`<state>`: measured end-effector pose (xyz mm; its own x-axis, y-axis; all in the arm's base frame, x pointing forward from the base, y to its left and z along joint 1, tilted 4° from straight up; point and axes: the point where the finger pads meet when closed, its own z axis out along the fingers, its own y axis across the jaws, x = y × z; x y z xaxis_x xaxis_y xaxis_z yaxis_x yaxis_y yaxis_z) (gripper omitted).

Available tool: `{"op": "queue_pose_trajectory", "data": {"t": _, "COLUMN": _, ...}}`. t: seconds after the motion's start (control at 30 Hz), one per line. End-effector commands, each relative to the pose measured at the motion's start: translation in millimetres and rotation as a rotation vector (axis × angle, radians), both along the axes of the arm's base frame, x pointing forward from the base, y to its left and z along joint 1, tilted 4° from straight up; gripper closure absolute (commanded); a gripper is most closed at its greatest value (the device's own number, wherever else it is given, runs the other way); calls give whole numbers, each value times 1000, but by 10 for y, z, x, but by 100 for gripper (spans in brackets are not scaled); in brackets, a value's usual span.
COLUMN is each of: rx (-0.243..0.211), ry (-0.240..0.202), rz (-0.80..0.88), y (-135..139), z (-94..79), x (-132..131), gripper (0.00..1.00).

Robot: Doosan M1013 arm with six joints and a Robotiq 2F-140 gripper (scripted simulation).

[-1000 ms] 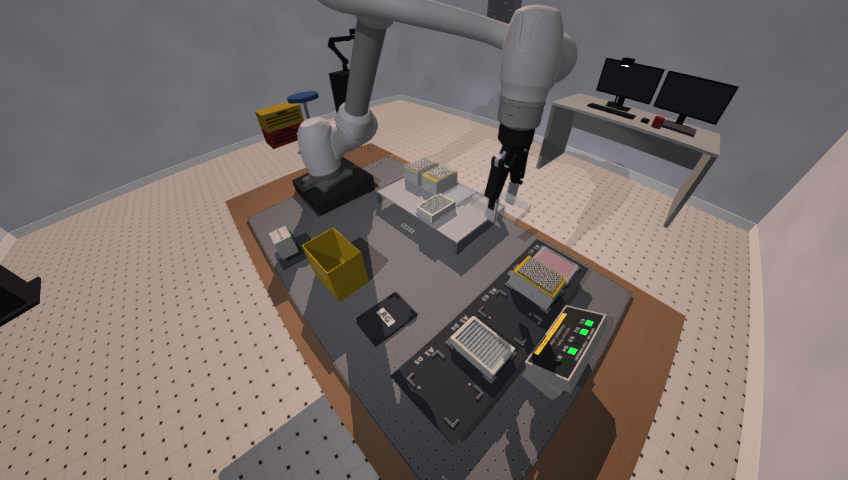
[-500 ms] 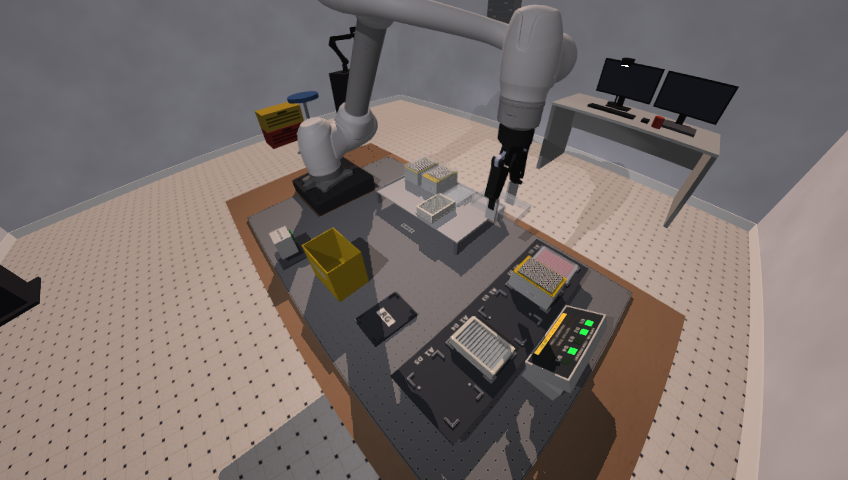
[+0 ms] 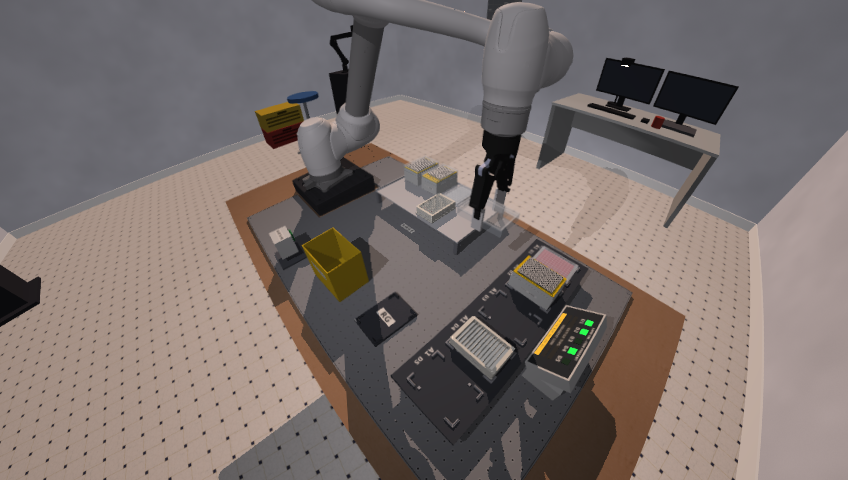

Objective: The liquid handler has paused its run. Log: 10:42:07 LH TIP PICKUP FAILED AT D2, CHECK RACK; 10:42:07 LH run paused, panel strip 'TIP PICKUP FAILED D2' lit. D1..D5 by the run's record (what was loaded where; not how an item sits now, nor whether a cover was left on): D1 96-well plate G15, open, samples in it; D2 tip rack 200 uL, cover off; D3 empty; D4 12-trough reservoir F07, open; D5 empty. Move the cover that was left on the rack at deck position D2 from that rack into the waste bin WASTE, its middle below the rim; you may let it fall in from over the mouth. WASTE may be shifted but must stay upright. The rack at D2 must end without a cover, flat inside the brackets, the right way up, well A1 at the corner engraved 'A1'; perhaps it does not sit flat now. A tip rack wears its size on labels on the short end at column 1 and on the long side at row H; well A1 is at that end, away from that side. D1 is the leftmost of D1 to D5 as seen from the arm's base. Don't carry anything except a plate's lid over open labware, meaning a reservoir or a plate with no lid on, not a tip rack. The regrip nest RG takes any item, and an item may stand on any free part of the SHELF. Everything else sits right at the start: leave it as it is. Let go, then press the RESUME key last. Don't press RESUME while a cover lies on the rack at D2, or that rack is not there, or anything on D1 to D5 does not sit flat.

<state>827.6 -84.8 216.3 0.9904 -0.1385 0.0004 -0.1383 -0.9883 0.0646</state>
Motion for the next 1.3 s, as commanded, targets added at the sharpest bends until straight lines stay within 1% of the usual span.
{"op": "queue_pose_trajectory", "data": {"t": 0.0, "rx": 1, "ry": -6, "rz": -13, "y": -209, "z": 17, "x": -46, "gripper": 100}}
{"op": "queue_pose_trajectory", "data": {"t": 0.33, "rx": 1, "ry": -6, "rz": -13, "y": -698, "z": 48, "x": -147, "gripper": 100}}
{"op": "queue_pose_trajectory", "data": {"t": 0.4, "rx": 1, "ry": -6, "rz": -13, "y": -698, "z": 48, "x": -147, "gripper": 100}}
{"op": "queue_pose_trajectory", "data": {"t": 0.9, "rx": 1, "ry": -6, "rz": -13, "y": -1430, "z": 95, "x": -300, "gripper": 100}}
{"op": "queue_pose_trajectory", "data": {"t": 0.97, "rx": 1, "ry": -6, "rz": -13, "y": -1430, "z": 95, "x": -300, "gripper": 100}}
{"op": "queue_pose_trajectory", "data": {"t": 1.27, "rx": 1, "ry": -6, "rz": -13, "y": -1870, "z": 123, "x": -391, "gripper": 100}}
